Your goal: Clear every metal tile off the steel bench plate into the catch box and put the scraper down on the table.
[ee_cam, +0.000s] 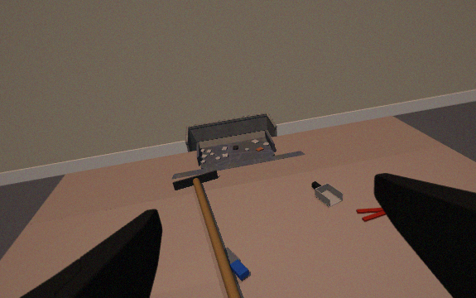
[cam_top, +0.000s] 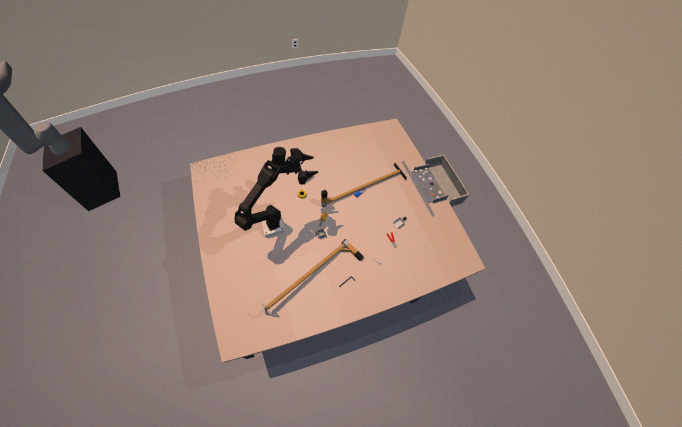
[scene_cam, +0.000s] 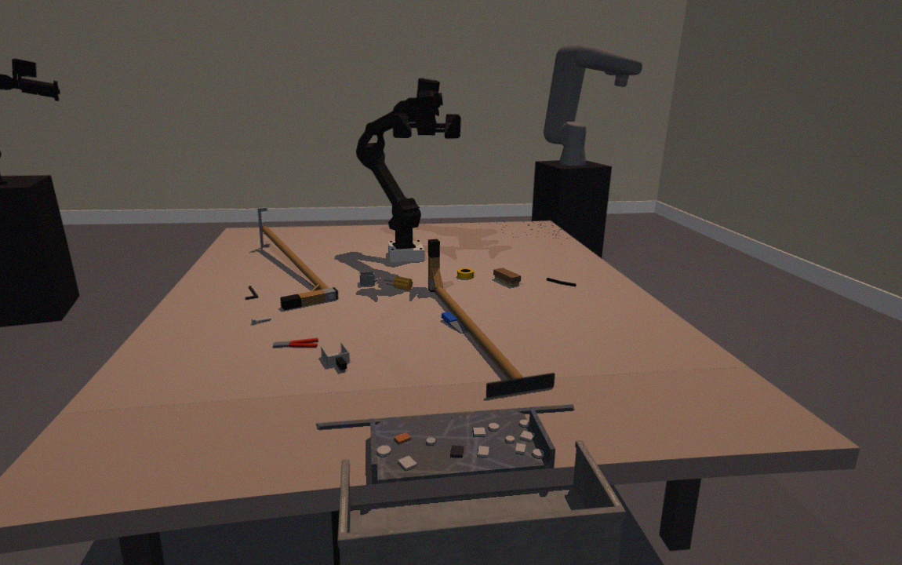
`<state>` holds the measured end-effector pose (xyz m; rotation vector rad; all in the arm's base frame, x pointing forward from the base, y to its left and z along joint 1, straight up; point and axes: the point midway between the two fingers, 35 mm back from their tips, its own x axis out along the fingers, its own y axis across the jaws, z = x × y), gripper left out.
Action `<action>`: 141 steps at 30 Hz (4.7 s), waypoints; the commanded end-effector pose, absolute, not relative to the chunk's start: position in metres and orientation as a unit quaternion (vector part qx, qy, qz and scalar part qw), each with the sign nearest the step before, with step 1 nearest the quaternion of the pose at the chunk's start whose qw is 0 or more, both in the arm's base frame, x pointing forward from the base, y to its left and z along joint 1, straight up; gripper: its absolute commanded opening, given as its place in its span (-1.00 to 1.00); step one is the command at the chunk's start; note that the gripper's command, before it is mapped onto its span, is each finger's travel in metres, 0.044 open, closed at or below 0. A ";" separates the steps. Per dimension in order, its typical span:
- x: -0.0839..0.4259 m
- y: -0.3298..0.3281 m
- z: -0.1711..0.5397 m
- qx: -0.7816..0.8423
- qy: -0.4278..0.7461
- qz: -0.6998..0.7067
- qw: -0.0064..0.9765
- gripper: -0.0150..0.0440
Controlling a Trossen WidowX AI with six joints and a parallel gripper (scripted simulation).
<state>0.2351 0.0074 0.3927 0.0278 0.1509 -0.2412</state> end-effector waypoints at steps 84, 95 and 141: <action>0.444 0.036 0.286 -0.101 0.397 -0.029 0.912 1.00; 0.467 0.035 0.257 -0.102 0.440 -0.007 0.892 1.00; 0.520 0.018 0.124 -0.064 0.583 0.079 0.806 1.00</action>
